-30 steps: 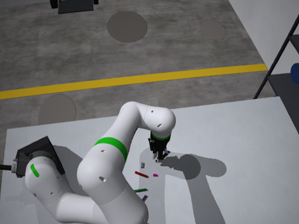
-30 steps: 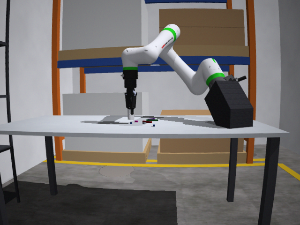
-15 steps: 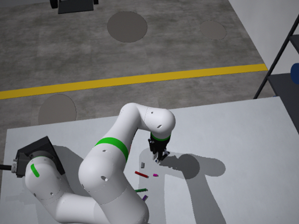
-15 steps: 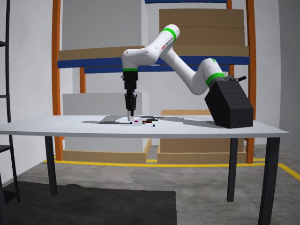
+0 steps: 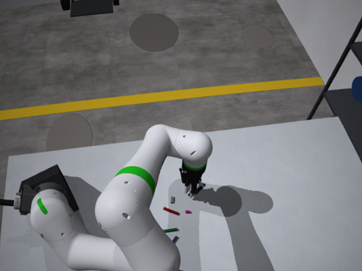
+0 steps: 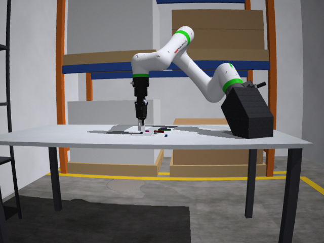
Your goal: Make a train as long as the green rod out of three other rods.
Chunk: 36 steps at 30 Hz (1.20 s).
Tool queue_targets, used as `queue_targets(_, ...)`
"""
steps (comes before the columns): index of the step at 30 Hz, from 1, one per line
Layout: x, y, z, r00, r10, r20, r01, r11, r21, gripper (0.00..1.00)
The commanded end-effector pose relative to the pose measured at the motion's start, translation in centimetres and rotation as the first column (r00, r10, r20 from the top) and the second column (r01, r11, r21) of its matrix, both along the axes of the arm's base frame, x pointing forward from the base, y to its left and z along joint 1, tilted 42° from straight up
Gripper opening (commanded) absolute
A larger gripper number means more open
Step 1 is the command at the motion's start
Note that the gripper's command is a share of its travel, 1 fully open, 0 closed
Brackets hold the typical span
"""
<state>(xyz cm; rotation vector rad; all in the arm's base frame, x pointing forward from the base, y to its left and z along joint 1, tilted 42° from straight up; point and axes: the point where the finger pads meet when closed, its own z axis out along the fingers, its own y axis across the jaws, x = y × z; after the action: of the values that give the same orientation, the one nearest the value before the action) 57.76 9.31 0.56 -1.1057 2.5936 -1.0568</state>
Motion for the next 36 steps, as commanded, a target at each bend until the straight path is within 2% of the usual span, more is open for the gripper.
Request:
queue_targets(1, 0.01, 0.03, 0.01, 1.000, 0.000, 0.000, 0.000, 1.000, 0.000, 0.15)
queue_targets(36, 0.20, -0.27, -0.39, 1.000, 0.000, 0.000, 0.000, 1.000, 0.000, 0.15)
